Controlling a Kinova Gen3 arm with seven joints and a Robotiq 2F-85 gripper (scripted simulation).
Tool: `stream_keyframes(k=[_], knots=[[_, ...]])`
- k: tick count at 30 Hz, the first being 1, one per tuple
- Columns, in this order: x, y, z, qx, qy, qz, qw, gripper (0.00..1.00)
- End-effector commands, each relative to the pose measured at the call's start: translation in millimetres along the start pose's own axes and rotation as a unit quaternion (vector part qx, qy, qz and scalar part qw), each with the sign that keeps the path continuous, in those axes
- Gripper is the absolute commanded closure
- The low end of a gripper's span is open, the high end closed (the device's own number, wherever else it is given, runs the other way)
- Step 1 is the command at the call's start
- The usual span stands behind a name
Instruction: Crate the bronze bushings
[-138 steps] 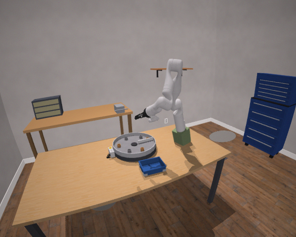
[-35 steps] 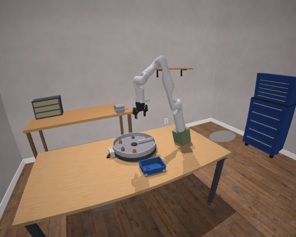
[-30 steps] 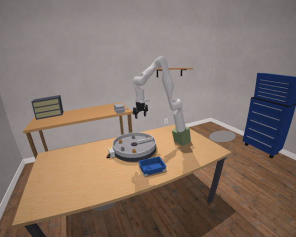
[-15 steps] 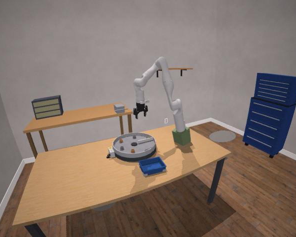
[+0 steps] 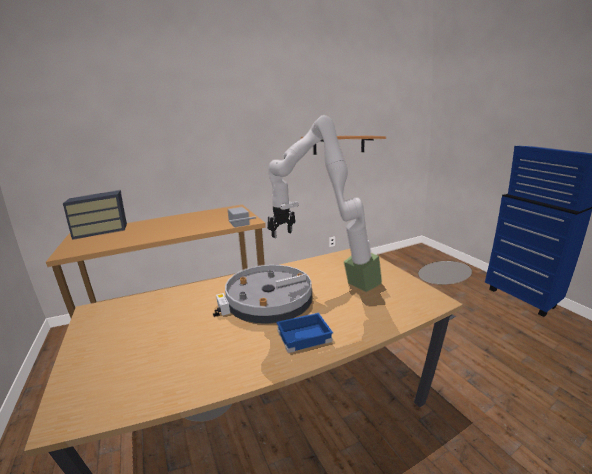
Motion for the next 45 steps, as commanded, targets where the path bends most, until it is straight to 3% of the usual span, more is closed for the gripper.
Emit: stream_keyframes(k=[1,10,15,27,32,45], knots=[[3.5,-5.6,-2.8,0.007,0.007,-0.008,1.000,0.00],[3.5,-5.6,-2.8,0.007,0.007,-0.008,1.000,0.00],[33.3,-47.6,-24.6,0.007,0.007,-0.008,1.000,0.00],[33.3,-47.6,-24.6,0.007,0.007,-0.008,1.000,0.00],[63.1,-89.6,-46.4,0.007,0.008,-0.008,1.000,0.00],[63.1,-89.6,-46.3,0.007,0.007,-0.008,1.000,0.00]])
Point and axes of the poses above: the point where the finger pads meet when closed, its own z axis back along the fingers, its own y axis across the jaws, x = y × z, the point moved 9 cm from there along z, back along the fingers, and after that the axes turned 15 degrees about z, right-handed, at the moved point
